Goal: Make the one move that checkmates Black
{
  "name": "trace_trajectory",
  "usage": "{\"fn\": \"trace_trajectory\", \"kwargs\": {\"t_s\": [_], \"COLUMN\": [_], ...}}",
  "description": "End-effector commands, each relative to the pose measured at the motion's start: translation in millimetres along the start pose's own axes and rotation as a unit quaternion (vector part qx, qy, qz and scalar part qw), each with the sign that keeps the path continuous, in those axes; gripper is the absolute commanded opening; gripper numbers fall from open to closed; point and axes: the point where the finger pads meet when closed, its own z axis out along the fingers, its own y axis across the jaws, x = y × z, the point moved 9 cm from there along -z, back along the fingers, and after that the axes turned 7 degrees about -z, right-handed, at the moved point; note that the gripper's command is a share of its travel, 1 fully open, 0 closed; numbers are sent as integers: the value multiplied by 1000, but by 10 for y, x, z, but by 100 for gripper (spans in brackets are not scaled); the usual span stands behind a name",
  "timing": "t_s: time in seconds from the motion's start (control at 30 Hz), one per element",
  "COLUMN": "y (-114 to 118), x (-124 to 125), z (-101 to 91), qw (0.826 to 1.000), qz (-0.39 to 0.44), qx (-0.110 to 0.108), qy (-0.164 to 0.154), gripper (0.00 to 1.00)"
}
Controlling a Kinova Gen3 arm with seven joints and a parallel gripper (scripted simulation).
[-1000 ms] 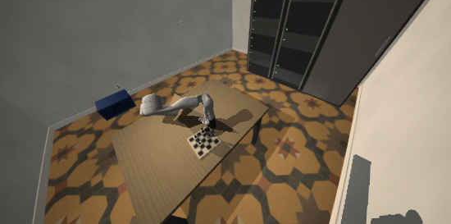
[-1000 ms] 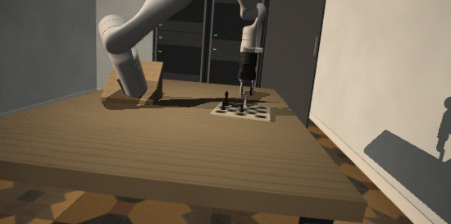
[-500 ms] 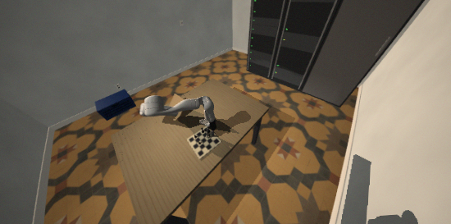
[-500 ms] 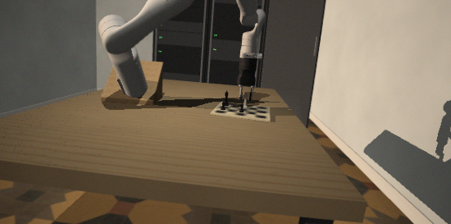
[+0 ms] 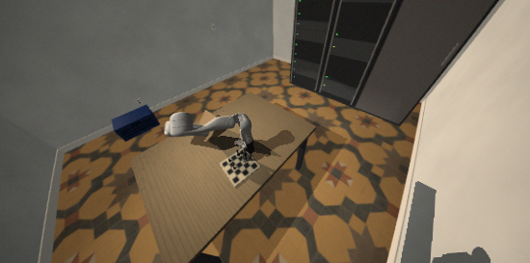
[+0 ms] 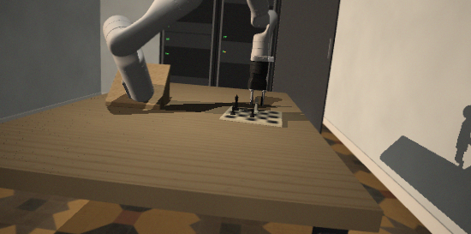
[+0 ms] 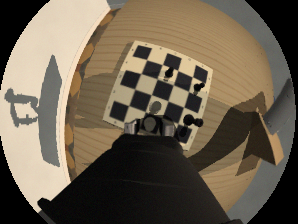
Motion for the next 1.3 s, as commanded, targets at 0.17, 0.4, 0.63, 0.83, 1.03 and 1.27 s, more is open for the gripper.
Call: {"fn": "trace_trajectory", "kwargs": {"t_s": [0.17,0.4,0.63,0.83,1.03,1.27], "y": [-8,-8,-8,-8,-8,-8], "x": [-3,-3,-3,-3,-3,-3], "z": [13,13,13,13,13,13], "qw": [1000,1000,1000,1000,1000,1000], "qz": [3,3,3,3,3,3], "qx": [3,3,3,3,3,3], "qy": [0,0,0,0,0,0], "gripper": [79,79,79,0,0,0]}}
